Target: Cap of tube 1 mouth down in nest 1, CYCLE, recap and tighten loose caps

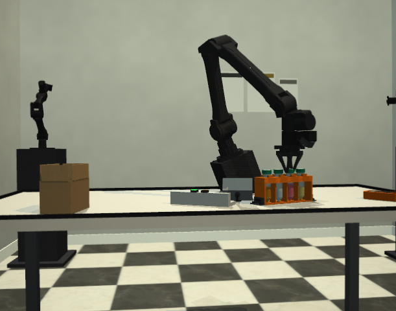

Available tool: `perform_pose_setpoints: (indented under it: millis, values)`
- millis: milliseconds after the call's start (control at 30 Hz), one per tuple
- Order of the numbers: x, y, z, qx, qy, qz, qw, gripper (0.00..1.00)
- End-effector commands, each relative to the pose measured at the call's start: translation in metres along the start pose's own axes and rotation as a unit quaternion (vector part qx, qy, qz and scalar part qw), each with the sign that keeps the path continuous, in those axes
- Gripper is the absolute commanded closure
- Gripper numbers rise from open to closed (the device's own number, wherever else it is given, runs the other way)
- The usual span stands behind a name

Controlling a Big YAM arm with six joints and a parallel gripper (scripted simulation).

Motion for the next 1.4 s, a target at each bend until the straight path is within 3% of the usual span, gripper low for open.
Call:
perform_pose_setpoints:
  millis: [0, 367, 1367]
  values:
    - [-0.004, 0.0007, 0.0073, -0.01, -0.065, -0.003, 0.998, 1.0]
    - [-0.004, 0.0007, 0.0072, -0.011, -0.149, -0.002, 0.989, 1.0]
    - [-0.0039, 0.0008, 0.0073, -0.011, -0.149, -0.002, 0.989, 1.0]
Point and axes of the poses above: the point where the finger pads meet when closed, its own y axis back along the fingers, its own x axis across the jaws, z = x × y, the point moved 1 cm from there along y, back along the fingers, and after that the axes turned 11 degrees about y, right-handed, at the moved point
